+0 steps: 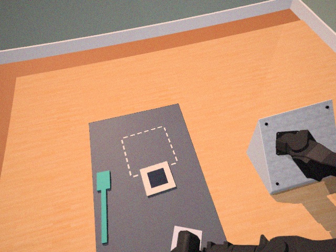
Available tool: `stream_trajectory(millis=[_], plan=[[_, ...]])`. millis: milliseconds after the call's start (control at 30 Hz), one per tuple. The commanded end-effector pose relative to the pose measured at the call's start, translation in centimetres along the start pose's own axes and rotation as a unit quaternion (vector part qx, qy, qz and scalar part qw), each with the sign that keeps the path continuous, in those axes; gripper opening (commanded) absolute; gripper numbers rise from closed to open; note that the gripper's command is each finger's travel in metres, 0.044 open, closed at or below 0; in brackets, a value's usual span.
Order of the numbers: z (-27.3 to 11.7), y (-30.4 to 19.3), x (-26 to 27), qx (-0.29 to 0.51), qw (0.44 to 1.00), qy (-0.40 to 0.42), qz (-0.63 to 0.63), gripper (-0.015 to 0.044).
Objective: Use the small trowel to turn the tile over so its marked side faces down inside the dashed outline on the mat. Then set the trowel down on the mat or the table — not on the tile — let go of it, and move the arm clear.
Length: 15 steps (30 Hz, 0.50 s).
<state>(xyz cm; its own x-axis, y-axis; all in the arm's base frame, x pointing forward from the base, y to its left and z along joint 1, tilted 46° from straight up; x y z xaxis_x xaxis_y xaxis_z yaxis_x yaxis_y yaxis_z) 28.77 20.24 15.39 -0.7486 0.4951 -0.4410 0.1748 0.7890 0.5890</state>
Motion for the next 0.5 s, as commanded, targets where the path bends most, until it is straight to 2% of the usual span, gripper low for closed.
stream_trajectory(millis=[0,367,467], plan=[[0.7,-0.1,0.1,0.001,1.0,0.002,-0.001,0.03],[2.3,-0.2,0.2,0.002,1.0,0.003,-0.001,0.03],[2.3,-0.2,0.2,0.002,1.0,0.003,-0.001,0.0221]])
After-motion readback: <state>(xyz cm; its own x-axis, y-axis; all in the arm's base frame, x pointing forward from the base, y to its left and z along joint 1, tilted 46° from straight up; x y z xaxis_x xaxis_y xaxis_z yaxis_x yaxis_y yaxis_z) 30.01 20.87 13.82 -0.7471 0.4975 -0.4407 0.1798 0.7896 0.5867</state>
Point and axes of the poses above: the point midway between the two fingers, 35 mm back from their tips, its own z axis out along the fingers, its own x axis across the jaws, y = z × x, the point moved 4 cm from there along -z, back along the fingers, and after that the axes turned 11 degrees about -z, right-handed, at the moved point
